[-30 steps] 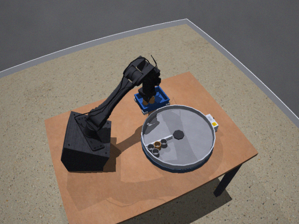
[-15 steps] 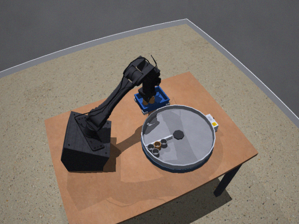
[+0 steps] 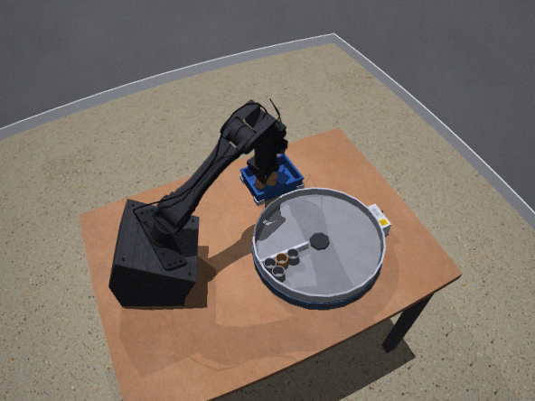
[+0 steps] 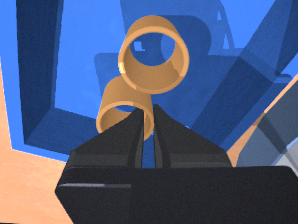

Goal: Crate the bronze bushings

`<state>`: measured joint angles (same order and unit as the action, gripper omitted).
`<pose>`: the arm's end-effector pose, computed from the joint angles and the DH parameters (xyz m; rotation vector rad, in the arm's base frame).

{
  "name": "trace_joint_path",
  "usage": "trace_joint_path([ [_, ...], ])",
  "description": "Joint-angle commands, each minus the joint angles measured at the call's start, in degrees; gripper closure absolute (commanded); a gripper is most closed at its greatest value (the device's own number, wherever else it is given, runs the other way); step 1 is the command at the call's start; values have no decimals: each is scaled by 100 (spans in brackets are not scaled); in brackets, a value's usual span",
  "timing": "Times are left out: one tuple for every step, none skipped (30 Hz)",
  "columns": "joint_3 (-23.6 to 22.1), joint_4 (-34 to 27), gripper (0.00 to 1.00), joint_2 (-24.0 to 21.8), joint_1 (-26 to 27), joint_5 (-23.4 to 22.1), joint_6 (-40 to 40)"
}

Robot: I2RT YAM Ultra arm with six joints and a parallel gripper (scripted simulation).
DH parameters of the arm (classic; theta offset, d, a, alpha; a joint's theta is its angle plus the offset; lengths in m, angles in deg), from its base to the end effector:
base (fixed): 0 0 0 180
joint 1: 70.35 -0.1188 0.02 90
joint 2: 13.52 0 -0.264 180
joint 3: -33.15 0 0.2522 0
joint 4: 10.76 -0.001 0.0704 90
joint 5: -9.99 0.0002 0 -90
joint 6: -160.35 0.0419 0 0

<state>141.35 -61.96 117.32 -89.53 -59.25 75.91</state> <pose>0.4350 0.1366 0.1161 -0.2562 2.7511 -0.4102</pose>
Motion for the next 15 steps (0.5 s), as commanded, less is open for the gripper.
trace_joint_path([
  [-124,104,100,-173,-111,-4,-4],
  [-134,111,100,-176,-111,-4,-5],
  [-145,119,100,-179,-111,-4,-6],
  [-114,129,100,-185,-111,-5,-7],
  [-81,139,100,-193,-111,-6,-8],
  [-107,147,100,-196,-110,-6,-10],
  [-184,152,100,-196,-109,-6,-11],
  [-206,160,100,-199,-109,-7,-12],
  [-218,169,100,-202,-108,-7,-14],
  [-231,178,100,-206,-108,-8,-15],
  [-243,186,100,-210,-108,-9,-17],
  [-254,194,100,-213,-107,-10,-18],
  [-264,202,100,-217,-107,-10,-19],
  [-264,202,100,-217,-107,-10,-19],
  [-264,202,100,-217,-107,-10,-19],
])
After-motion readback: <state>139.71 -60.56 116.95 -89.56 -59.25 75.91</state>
